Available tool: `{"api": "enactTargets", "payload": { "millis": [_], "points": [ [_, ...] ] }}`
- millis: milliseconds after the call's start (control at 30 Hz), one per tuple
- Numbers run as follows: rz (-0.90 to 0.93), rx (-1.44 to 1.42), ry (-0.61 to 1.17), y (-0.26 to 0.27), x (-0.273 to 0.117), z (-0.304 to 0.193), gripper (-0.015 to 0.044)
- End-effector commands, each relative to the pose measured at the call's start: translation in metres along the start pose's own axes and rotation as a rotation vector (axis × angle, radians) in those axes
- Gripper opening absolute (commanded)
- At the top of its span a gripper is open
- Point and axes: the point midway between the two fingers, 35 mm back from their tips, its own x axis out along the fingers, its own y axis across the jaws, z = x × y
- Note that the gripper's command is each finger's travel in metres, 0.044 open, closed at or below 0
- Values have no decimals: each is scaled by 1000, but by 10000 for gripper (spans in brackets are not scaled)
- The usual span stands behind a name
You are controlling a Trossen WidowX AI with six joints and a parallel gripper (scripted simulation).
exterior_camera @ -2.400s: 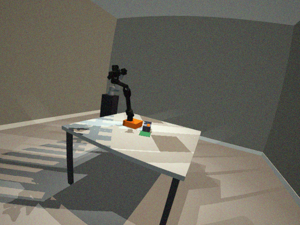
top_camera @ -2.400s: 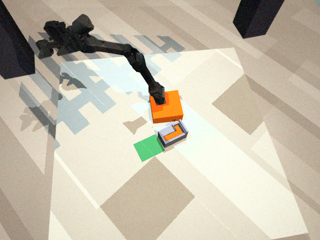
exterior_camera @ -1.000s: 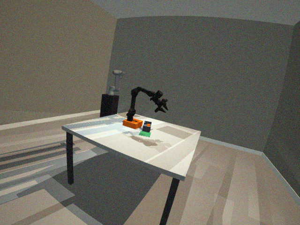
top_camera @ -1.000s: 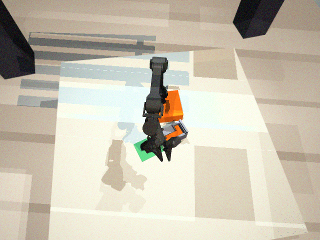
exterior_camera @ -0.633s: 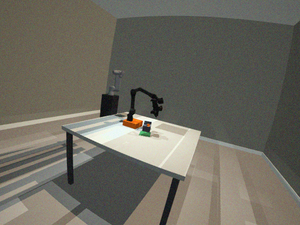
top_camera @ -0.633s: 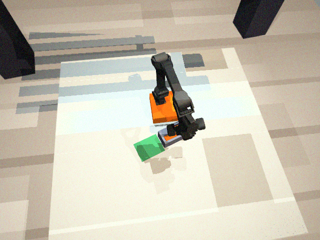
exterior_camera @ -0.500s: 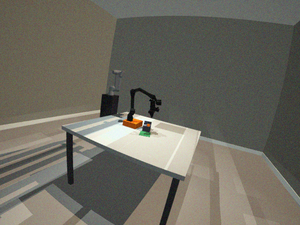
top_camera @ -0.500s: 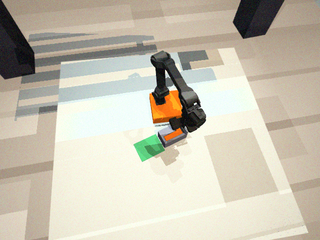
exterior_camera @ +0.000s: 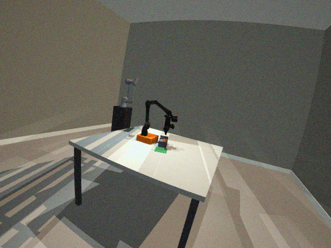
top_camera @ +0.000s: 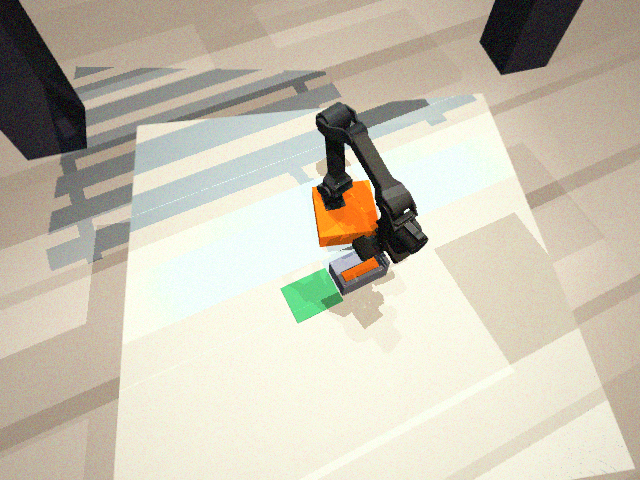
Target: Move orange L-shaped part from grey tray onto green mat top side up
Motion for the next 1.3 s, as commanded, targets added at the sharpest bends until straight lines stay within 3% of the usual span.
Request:
{"api": "enactTargets", "payload": {
  "millis": [0, 1267],
  "points": [
    [-10, -7, 24, -2, 36, -8, 180],
    [-4, -3, 21, -1, 73, -9, 180]
  ]
}}
